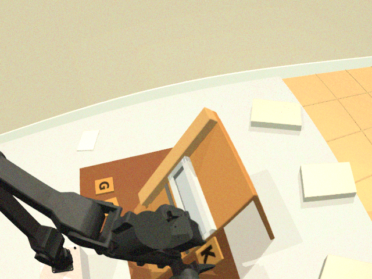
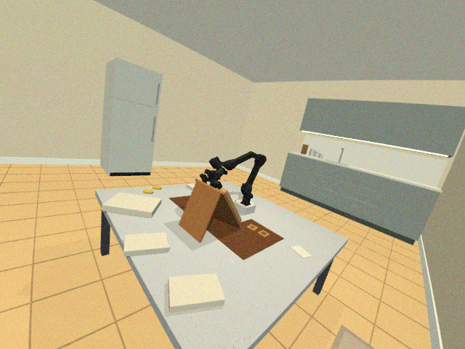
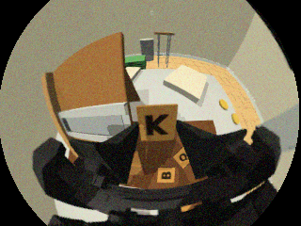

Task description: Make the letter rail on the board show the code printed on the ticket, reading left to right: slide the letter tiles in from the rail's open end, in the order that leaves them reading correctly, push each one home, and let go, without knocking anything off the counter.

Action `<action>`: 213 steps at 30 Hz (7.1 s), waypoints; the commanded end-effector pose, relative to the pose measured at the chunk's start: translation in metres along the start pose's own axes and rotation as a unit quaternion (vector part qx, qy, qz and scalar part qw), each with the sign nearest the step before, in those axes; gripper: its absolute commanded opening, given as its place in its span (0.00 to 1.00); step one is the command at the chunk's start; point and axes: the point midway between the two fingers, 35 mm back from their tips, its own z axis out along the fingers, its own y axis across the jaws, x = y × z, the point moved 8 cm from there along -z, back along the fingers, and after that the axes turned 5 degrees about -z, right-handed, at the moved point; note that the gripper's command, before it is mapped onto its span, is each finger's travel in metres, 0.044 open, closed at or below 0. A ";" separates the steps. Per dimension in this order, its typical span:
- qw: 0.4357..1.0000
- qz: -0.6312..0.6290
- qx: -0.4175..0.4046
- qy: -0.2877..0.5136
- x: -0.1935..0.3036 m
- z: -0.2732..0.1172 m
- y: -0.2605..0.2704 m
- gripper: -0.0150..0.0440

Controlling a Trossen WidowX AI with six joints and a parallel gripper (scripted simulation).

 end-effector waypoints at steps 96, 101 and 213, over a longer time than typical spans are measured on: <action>1.000 0.003 -0.001 0.000 -0.004 -0.001 0.051 0.25; 1.000 0.003 -0.001 0.000 -0.004 -0.001 0.053 0.25; 1.000 0.005 -0.003 0.000 -0.010 0.000 0.107 0.25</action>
